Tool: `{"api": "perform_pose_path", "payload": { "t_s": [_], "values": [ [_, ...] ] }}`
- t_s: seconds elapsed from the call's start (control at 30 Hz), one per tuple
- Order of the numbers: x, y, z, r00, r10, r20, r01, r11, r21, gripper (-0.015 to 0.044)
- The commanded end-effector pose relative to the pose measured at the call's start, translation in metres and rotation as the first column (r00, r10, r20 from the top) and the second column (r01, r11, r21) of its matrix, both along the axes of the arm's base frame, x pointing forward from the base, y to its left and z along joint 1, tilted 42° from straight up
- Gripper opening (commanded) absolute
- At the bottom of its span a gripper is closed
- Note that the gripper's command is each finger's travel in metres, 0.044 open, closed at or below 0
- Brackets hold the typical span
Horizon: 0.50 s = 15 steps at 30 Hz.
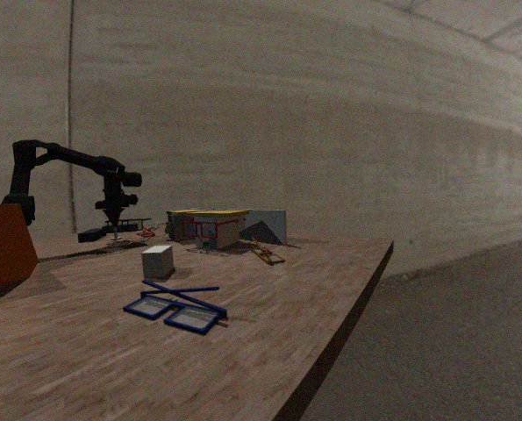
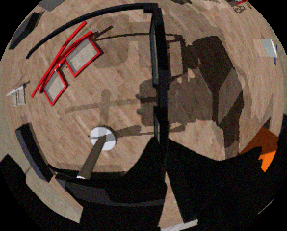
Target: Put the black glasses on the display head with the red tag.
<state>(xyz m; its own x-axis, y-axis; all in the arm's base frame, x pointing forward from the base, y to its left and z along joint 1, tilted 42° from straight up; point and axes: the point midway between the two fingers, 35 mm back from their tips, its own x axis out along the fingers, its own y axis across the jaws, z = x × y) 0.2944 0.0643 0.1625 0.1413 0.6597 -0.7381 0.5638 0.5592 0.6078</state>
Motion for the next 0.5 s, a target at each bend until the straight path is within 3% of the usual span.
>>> {"api": "perform_pose_path", "payload": {
  "t_s": [0.0, 0.47],
  "values": [
    [0.0017, -0.001, 0.0004, 1.0, 0.0, 0.005, 0.0, 1.0, 0.0, 0.0],
    [0.0, 0.0001, 0.001, 1.0, 0.0, 0.005, 0.0, 1.0, 0.0, 0.0]
  ]
}}
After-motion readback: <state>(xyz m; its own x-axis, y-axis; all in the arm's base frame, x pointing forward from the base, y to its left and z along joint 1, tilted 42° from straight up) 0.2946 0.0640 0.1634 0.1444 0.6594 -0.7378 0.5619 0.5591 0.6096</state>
